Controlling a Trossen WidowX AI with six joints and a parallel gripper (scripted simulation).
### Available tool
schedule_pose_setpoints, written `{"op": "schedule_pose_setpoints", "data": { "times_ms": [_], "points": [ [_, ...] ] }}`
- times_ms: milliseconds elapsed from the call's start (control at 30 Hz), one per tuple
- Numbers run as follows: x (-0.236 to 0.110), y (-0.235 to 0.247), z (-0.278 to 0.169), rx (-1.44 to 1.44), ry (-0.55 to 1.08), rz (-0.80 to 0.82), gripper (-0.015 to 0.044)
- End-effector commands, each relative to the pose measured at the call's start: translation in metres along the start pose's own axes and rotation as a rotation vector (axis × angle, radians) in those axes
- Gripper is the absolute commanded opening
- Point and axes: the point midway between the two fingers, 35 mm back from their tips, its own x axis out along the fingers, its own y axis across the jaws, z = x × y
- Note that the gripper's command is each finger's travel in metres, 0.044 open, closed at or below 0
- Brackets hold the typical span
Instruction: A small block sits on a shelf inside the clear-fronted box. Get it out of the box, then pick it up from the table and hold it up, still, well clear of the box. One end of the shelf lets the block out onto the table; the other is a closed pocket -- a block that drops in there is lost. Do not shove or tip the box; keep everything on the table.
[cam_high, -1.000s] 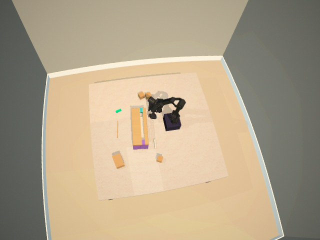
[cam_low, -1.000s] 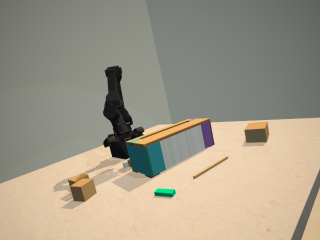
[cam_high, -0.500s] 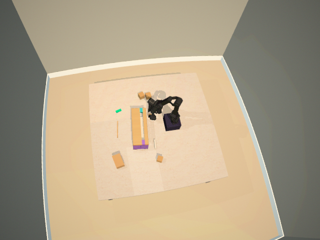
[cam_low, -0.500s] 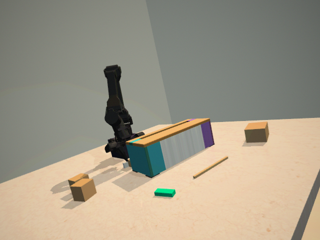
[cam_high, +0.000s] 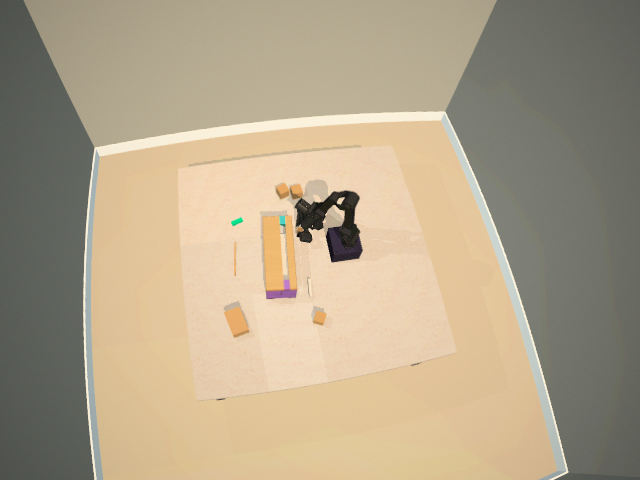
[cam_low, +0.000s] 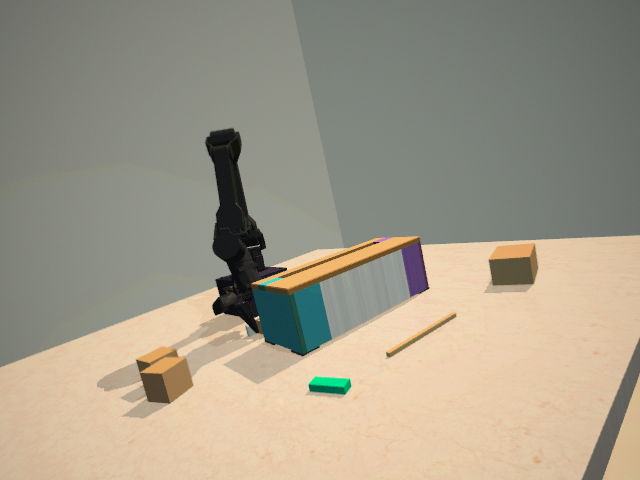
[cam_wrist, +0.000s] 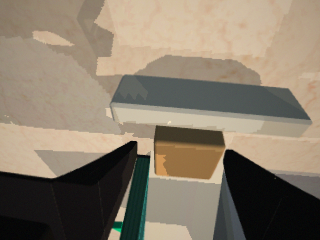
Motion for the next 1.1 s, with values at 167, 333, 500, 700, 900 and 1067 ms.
{"op": "schedule_pose_setpoints", "data": {
  "times_ms": [167, 333, 500, 700, 900, 1067],
  "points": [
    [0.004, -0.001, 0.004, 0.006, -0.006, 0.000, 0.0127],
    [0.004, -0.001, 0.004, 0.006, -0.006, 0.000, 0.0055],
    [-0.002, 0.000, 0.000, 0.000, -0.007, -0.002, 0.0000],
    [-0.021, 0.001, -0.010, -0.003, -0.006, -0.002, 0.0000],
    [-0.041, 0.001, -0.019, -0.001, -0.004, -0.001, 0.0000],
    [-0.054, 0.000, -0.024, 0.001, -0.003, -0.001, 0.0000]
  ]
}}
